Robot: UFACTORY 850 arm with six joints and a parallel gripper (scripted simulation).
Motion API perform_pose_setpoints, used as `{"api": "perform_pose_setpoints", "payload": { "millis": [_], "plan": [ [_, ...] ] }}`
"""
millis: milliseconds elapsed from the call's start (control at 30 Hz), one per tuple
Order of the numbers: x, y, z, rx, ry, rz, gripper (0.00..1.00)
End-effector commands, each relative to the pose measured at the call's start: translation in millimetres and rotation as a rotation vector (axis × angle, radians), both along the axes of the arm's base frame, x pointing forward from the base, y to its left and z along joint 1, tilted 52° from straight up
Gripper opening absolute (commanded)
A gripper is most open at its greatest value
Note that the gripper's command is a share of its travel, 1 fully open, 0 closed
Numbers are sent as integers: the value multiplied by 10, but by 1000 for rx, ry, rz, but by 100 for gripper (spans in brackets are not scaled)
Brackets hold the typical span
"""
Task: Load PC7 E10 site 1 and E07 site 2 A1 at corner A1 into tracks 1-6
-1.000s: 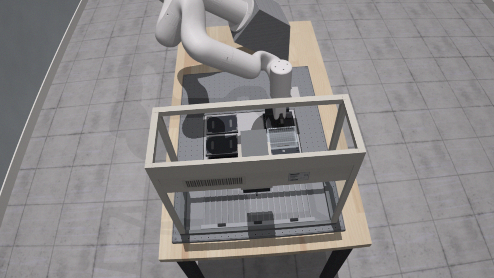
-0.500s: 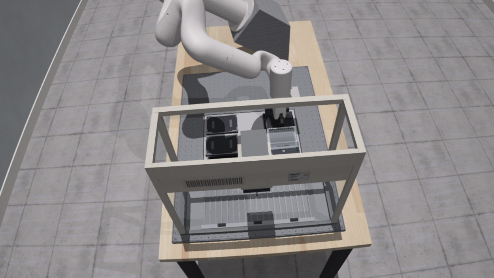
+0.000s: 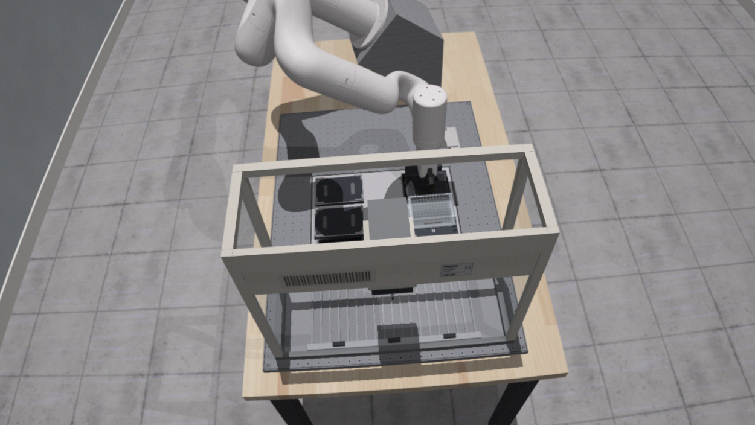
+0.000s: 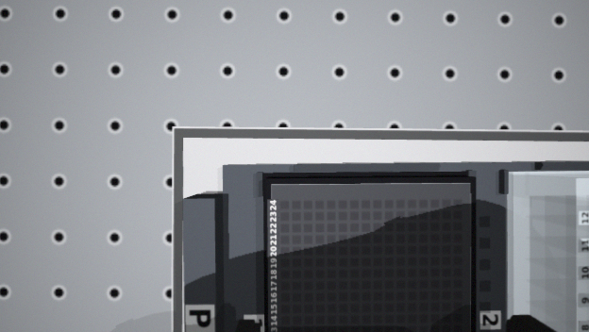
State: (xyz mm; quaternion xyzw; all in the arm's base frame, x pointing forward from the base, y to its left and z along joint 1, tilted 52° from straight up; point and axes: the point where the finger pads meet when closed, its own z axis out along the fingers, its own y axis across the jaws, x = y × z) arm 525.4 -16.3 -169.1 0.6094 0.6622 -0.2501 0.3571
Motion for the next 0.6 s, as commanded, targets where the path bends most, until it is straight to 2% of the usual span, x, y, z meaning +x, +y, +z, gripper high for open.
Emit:
{"api": "perform_pose_setpoints", "payload": {
  "millis": [0,567],
  "plan": [
    [-7,62,49,1,-1,1,100],
    [-49,254,204,1,-1,1,100]
  ]
}}
